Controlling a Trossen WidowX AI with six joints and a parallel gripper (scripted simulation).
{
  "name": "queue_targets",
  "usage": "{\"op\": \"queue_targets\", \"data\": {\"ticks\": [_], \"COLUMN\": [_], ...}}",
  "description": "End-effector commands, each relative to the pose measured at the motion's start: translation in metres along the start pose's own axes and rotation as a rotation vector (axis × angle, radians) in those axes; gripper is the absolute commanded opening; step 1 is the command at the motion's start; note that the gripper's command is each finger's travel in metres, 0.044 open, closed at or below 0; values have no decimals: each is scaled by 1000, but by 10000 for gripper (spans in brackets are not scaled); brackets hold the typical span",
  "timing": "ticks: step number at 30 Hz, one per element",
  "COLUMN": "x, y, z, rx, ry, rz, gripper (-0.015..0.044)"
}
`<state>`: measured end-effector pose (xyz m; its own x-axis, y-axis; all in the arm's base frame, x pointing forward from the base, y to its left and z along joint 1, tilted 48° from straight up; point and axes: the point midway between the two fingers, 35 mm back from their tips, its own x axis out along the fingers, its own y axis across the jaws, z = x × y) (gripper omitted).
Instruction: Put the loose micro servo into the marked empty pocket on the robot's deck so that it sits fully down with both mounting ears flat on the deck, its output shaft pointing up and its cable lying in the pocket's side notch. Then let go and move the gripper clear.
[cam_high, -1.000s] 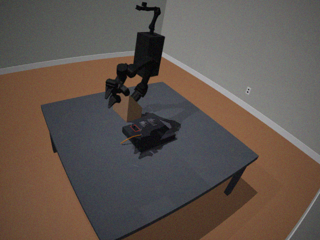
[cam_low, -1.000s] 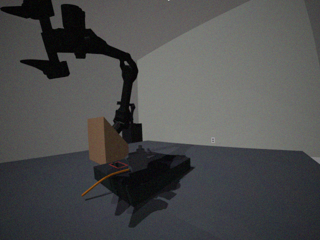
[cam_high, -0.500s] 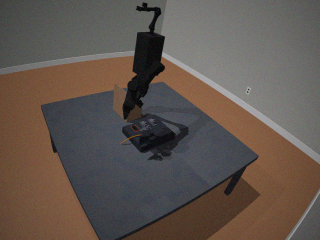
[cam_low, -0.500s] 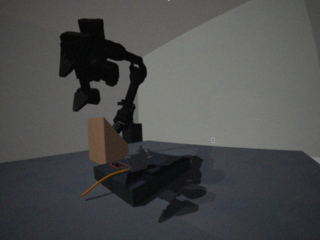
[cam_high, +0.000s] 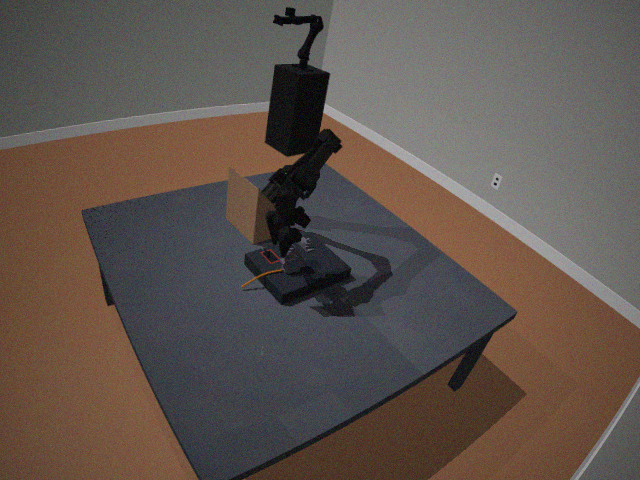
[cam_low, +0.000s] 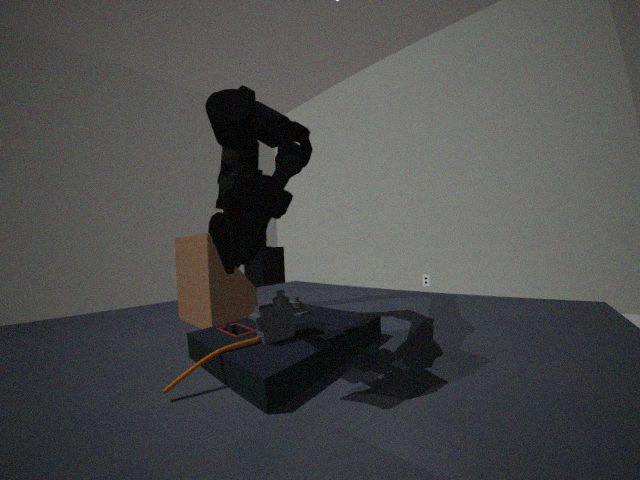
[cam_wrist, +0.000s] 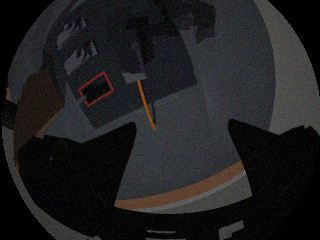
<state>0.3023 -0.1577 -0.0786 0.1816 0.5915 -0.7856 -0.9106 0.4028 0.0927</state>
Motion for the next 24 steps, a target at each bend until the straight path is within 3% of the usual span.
{"op": "queue_targets", "data": {"ticks": [1,6,24], "x": [13,19,47], "y": [23,43,50], "z": [32,55,57], "rx": [-70,-118,-118], "ry": [-65,-114,-115], "rz": [112,196,196], "gripper": [440,440,440]}}
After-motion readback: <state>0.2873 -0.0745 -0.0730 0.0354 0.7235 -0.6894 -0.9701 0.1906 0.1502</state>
